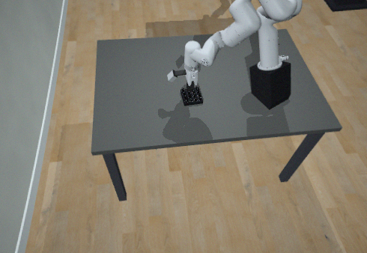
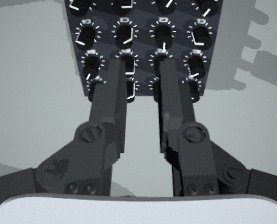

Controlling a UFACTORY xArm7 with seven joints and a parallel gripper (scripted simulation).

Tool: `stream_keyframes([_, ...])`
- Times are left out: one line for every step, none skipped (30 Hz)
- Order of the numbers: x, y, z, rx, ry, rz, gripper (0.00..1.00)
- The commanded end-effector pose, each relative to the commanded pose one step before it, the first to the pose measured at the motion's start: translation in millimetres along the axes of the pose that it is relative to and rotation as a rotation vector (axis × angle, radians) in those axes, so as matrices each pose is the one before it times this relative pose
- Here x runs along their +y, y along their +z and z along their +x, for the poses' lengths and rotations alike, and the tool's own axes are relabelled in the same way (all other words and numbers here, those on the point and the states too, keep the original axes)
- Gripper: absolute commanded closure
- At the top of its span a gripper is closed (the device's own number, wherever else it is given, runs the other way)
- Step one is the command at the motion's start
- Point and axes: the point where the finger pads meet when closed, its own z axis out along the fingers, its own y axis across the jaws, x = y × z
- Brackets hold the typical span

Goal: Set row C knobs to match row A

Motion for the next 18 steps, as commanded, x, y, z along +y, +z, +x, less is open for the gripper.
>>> stream_keyframes([-4.07,-1.96,1.18,0.0087,-0.15575,0.00913,0.81])
stream_keyframes([-0.77,-0.19,0.11,0.0,-0.02958,-0.00001,0.81])
stream_keyframes([-0.76,-0.19,0.13,0.0,-0.02961,-0.00001,0.81])
stream_keyframes([-0.76,-0.19,0.15,0.0,-0.02963,-0.00001,0.81])
stream_keyframes([0.0,0.0,0.0,0.0,0.0,0.0,0.81])
stream_keyframes([0.0,0.0,0.0,0.0,0.0,0.0,0.81])
stream_keyframes([-2.21,-0.57,0.51,0.0,-0.08666,-0.00004,0.81])
stream_keyframes([-0.55,-0.15,0.18,0.0,-0.02213,-0.00001,0.81])
stream_keyframes([-0.53,-0.14,0.18,0.0,-0.02163,-0.00001,0.81])
stream_keyframes([-0.67,-0.18,0.24,0.0,-0.02719,-0.00002,0.81])
stream_keyframes([-0.73,-0.2,0.29,0.0,-0.03001,-0.00002,0.81])
stream_keyframes([-0.73,-0.2,0.31,0.0,-0.03037,-0.00002,0.81])
stream_keyframes([-0.71,-0.2,0.33,0.0,-0.03003,-0.00002,0.81])
stream_keyframes([-0.69,-0.2,0.34,0.0,-0.02974,-0.00002,0.81])
stream_keyframes([-0.68,-0.2,0.36,0.0,-0.02966,-0.00003,0.81])
stream_keyframes([-0.67,-0.2,0.38,-0.00001,-0.0297,-0.00003,0.81])
stream_keyframes([-0.66,-0.2,0.4,-0.00001,-0.02971,-0.00003,0.81])
stream_keyframes([-0.65,-0.2,0.42,-0.00001,-0.02973,-0.00003,0.81])
